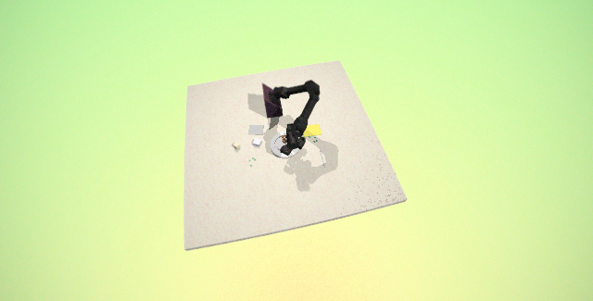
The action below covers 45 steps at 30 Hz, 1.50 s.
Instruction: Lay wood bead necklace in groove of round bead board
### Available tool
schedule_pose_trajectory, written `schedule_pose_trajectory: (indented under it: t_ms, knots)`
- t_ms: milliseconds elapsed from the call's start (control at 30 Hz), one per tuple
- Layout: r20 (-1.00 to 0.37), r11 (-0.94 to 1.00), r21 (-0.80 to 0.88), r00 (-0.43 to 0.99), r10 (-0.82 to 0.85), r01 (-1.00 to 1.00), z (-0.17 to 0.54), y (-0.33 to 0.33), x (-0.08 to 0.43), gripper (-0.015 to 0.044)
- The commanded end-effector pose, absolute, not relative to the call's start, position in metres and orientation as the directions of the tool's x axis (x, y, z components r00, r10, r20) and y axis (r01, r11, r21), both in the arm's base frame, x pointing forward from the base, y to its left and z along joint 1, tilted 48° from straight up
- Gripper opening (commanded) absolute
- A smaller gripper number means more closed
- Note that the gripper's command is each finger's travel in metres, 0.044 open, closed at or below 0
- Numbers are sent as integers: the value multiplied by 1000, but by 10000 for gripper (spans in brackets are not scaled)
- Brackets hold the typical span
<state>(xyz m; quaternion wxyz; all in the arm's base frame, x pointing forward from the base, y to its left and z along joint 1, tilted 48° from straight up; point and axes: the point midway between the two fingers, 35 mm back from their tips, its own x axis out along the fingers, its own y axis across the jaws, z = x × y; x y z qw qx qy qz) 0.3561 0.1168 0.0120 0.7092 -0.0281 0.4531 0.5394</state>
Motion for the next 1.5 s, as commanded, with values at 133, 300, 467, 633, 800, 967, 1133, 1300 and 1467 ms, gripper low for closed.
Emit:
schedule_pose_trajectory:
  t_ms: [133, 300, 467, 633, 800, 967, 1133, 1300, 1467]
  knots:
    - [-670, 412, 452, 3, 742, -791, 15, 116, 355, 394]
    - [-669, 411, 453, 3, 743, -791, 15, 114, 356, 440]
    - [-669, 411, 453, 3, 743, -791, 15, 114, 356, 440]
    - [-669, 411, 453, 3, 743, -791, 15, 114, 356, 440]
    - [-669, 411, 453, 3, 743, -791, 15, 114, 356, 440]
    - [-669, 411, 453, 3, 743, -791, 15, 114, 356, 440]
    - [-669, 411, 453, 3, 743, -791, 15, 114, 356, 440]
    - [-669, 411, 453, 3, 743, -791, 15, 114, 356, 440]
    - [-671, 455, 500, 3, 741, -737, 13, 106, 346, 361]
